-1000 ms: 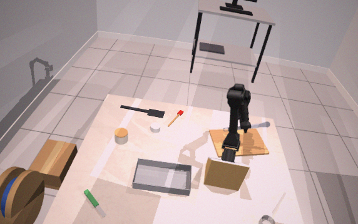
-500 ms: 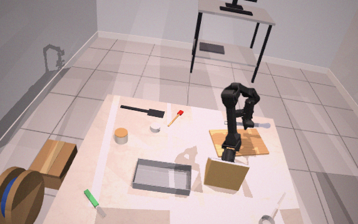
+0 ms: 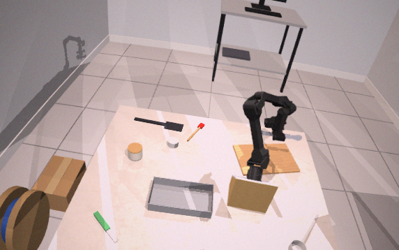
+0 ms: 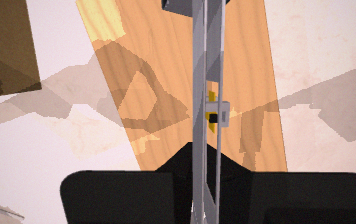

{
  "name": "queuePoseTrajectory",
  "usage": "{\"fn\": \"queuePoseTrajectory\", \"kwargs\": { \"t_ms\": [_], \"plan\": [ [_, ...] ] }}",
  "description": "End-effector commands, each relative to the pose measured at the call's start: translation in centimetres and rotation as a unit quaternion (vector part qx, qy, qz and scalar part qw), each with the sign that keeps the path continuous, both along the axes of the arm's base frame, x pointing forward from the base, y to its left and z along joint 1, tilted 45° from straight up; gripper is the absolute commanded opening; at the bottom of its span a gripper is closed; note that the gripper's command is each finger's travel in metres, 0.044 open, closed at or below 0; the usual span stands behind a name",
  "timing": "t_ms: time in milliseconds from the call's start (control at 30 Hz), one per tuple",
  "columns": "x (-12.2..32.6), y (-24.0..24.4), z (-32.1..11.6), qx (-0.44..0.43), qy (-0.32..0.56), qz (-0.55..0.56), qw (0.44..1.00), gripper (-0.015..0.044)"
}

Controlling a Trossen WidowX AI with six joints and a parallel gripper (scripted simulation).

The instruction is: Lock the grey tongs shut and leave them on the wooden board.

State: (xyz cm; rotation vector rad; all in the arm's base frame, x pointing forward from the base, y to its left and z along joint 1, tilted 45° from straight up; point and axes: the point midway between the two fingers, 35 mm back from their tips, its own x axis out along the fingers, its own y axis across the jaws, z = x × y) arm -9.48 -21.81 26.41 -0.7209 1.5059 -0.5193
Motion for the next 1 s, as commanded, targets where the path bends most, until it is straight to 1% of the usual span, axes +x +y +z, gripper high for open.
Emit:
{"fn": "queuePoseTrajectory", "kwargs": {
  "t_ms": [0,967],
  "plan": [
    [0.0,0.0,0.2,-0.004,0.0,0.003,1.0,-0.015],
    [-0.5,-3.2,-2.6,-0.002,0.0,0.004,1.0,-0.015]
  ]
}}
